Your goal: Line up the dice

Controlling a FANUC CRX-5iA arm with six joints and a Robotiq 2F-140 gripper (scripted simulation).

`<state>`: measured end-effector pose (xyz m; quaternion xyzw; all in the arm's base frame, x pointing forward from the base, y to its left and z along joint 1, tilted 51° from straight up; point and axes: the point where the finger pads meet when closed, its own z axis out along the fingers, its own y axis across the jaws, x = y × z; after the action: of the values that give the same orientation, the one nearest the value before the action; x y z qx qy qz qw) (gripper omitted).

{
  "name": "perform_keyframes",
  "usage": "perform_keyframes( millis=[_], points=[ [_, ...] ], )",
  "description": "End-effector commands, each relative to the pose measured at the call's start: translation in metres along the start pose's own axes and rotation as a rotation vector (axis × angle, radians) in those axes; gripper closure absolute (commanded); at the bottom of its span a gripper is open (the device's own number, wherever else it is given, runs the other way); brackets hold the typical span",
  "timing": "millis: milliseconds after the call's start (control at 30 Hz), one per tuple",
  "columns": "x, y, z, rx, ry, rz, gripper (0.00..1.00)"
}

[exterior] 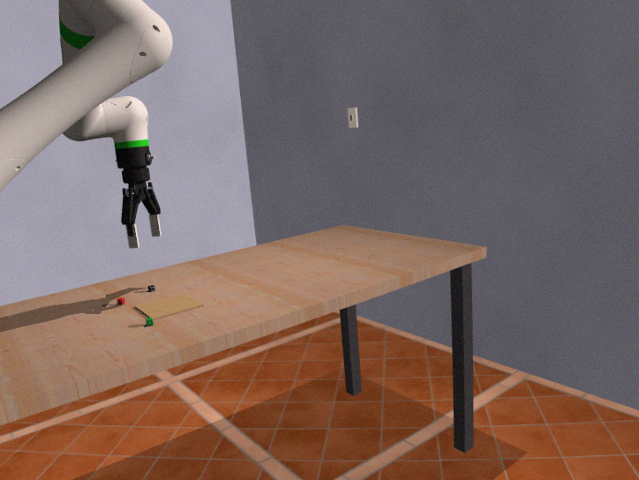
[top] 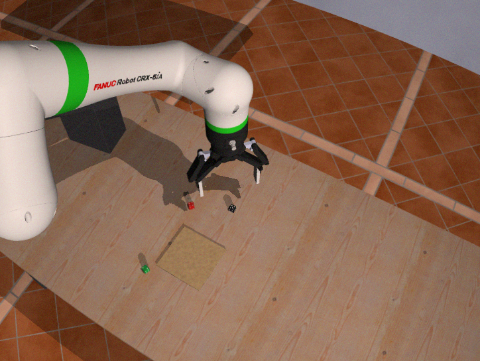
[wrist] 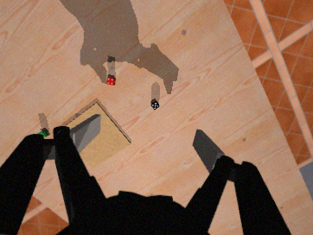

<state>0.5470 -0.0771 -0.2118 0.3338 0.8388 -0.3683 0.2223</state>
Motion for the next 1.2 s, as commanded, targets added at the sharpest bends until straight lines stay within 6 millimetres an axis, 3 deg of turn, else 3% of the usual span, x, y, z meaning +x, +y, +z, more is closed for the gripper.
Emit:
perform_keyframes(
  millis=[0, 133, 233, 267, 300, 333, 367, 433, 467, 500, 533, 600, 633, 667, 700, 733, 767, 800, 900, 1167],
  points=[
    [0.0, 0.0, 0.0, 0.0, 0.0, 0.0, 0.0],
    [-0.009, -0.009, 0.0, -0.002, 0.001, -0.019, 0.0],
    [-0.046, -0.057, 0.003, -0.006, 0.006, -0.107, 0.0],
    [-0.046, -0.057, 0.003, -0.006, 0.006, -0.107, 0.0],
    [-0.062, -0.082, 0.005, -0.007, 0.006, -0.151, 0.0],
    [-0.062, -0.082, 0.005, -0.007, 0.006, -0.151, 0.0],
    [-0.076, -0.109, 0.007, -0.008, 0.007, -0.199, 0.0],
    [-0.077, -0.111, 0.007, -0.008, 0.007, -0.199, 0.0],
    [-0.089, -0.141, 0.009, -0.009, 0.006, -0.249, 0.0],
    [-0.089, -0.141, 0.009, -0.009, 0.006, -0.249, 0.0],
    [-0.098, -0.169, 0.01, -0.008, 0.005, -0.297, 0.0],
    [-0.098, -0.169, 0.01, -0.008, 0.005, -0.297, 0.0],
    [-0.105, -0.199, 0.012, -0.007, 0.004, -0.342, 0.0],
    [-0.105, -0.199, 0.012, -0.007, 0.004, -0.342, 0.0],
    [-0.109, -0.223, 0.012, -0.005, 0.003, -0.381, 0.0],
    [-0.109, -0.223, 0.012, -0.005, 0.003, -0.381, 0.0],
    [-0.11, -0.242, 0.013, -0.003, 0.002, -0.411, 0.0],
    [-0.11, -0.242, 0.013, -0.003, 0.002, -0.411, 0.0],
    [-0.111, -0.266, 0.013, -0.001, 0.0, -0.451, 0.0],
    [-0.111, -0.266, 0.013, 0.0, 0.0, -0.452, 0.0]
  ],
)
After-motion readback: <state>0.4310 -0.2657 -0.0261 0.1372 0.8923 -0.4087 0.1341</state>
